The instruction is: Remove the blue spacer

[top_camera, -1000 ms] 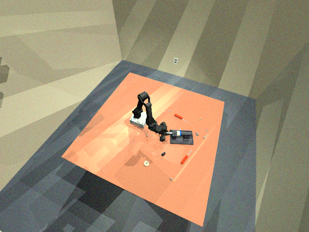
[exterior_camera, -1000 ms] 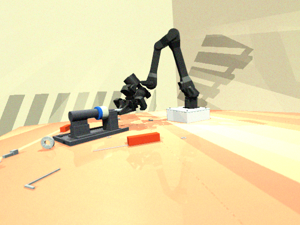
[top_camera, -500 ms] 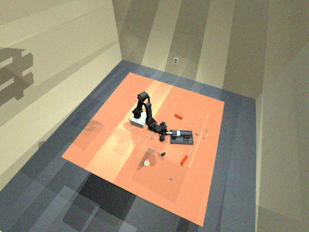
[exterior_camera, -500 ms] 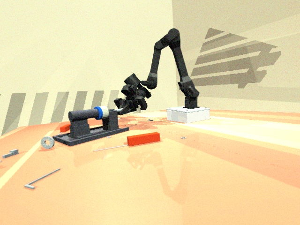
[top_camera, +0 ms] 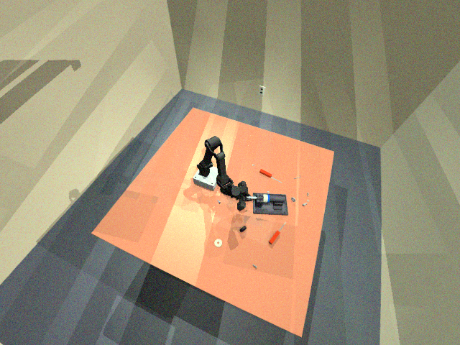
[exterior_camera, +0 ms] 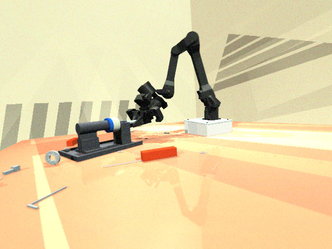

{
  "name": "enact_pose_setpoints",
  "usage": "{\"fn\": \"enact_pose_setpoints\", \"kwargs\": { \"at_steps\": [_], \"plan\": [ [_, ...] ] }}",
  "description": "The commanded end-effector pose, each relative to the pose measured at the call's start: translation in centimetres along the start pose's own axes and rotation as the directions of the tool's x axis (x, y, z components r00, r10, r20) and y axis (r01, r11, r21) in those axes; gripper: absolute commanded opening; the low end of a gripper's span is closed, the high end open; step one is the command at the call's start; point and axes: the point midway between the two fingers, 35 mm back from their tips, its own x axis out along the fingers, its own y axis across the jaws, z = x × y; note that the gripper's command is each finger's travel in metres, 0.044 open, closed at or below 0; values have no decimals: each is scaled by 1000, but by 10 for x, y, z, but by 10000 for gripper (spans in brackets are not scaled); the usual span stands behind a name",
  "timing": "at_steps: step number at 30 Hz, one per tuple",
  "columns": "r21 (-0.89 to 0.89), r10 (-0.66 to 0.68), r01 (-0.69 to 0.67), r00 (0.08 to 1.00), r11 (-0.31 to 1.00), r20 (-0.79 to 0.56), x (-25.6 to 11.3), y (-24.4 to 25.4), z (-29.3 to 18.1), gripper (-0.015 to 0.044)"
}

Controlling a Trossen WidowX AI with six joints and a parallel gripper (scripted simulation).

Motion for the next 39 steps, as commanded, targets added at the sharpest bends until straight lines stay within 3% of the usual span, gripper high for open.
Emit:
{"fn": "enact_pose_setpoints", "kwargs": {
  "at_steps": [1, 39],
  "plan": [
    [-3, 1, -1, 1000, 1000, 0, -1, 0, 0, 0],
    [-3, 1, -1, 1000, 1000, 0, -4, 0, -2, 0]
  ]
}}
